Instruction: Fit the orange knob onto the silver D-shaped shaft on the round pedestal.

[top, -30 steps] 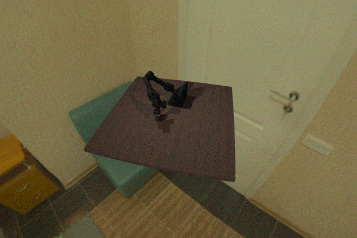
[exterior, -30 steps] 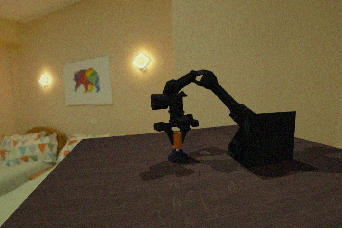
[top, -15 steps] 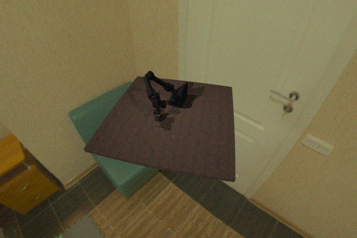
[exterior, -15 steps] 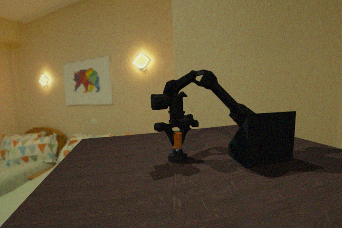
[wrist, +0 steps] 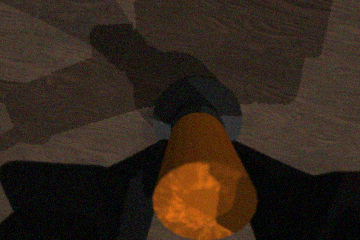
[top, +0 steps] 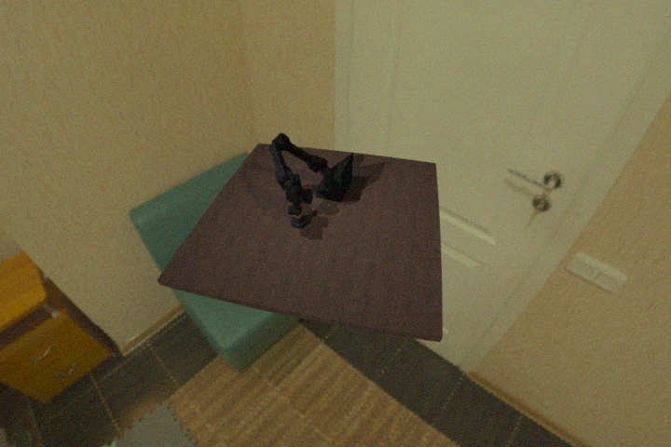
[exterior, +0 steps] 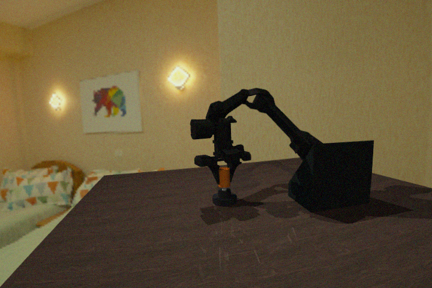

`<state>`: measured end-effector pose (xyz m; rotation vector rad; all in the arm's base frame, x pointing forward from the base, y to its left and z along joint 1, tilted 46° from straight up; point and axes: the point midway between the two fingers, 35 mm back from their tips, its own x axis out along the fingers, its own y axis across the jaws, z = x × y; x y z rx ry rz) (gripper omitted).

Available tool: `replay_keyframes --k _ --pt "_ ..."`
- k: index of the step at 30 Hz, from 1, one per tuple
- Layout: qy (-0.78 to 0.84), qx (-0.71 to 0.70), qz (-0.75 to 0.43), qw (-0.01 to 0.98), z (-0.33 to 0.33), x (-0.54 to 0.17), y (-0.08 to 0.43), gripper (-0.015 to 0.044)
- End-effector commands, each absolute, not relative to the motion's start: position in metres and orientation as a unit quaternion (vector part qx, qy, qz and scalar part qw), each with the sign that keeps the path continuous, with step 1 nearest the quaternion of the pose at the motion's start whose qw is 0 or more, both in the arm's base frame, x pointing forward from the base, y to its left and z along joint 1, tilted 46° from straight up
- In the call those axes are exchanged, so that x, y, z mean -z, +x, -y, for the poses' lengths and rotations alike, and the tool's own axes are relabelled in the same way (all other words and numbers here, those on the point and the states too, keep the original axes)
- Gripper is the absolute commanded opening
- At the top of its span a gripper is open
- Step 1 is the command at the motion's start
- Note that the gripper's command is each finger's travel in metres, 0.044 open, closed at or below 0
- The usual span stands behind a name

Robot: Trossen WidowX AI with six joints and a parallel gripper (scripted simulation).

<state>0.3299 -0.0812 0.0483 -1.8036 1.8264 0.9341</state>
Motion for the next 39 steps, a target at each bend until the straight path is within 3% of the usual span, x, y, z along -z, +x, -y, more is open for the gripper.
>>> replay_keyframes --k 1,33,39 --pt "-0.65 -0.345 -0.649 0.193 0.081 -0.049 0.331 0.0" --pt "-0.643 -0.319 -0.662 0.218 0.091 -0.039 0.329 0.0" --pt "-0.643 -0.319 -0.662 0.218 0.091 -0.039 0.329 0.0157"
